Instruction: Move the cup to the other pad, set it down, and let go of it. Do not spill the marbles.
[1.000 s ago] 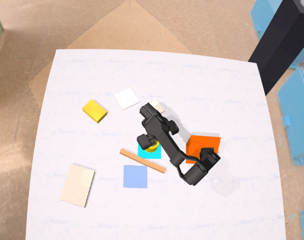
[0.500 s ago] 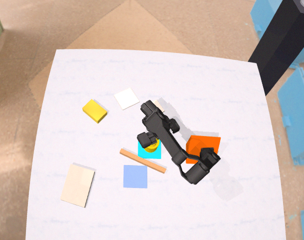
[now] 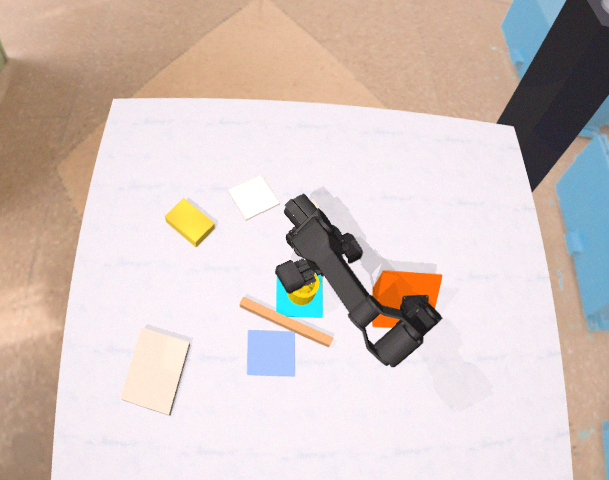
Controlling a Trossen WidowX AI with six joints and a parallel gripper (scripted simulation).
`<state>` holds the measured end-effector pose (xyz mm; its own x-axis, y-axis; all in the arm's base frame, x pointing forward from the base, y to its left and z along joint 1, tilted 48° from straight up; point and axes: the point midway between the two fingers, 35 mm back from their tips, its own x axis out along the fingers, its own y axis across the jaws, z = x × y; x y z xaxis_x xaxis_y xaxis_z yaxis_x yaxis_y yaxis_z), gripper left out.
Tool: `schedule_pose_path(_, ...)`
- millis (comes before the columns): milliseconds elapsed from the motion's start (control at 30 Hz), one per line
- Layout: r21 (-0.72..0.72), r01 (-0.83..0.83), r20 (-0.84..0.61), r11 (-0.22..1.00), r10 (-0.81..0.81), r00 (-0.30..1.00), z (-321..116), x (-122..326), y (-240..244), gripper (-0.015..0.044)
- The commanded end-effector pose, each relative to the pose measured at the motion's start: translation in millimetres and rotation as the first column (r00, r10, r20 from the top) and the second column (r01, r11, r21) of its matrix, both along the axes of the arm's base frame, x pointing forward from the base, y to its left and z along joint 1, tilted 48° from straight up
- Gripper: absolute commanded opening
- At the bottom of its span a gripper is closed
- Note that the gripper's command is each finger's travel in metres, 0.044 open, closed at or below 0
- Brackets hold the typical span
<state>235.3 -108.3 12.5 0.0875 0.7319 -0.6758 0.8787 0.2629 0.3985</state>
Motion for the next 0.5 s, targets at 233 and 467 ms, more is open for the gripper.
schedule_pose_path(233, -0.008, -0.002, 0.009, 1.0, 0.002, 1.0, 9.4, -3.4, -9.1, 0.0147)
schedule_pose_path(467, 0.001, 0.002, -0.001, 1.0, -0.002, 1.0, 6.2, -3.2, -6.1, 0.033)
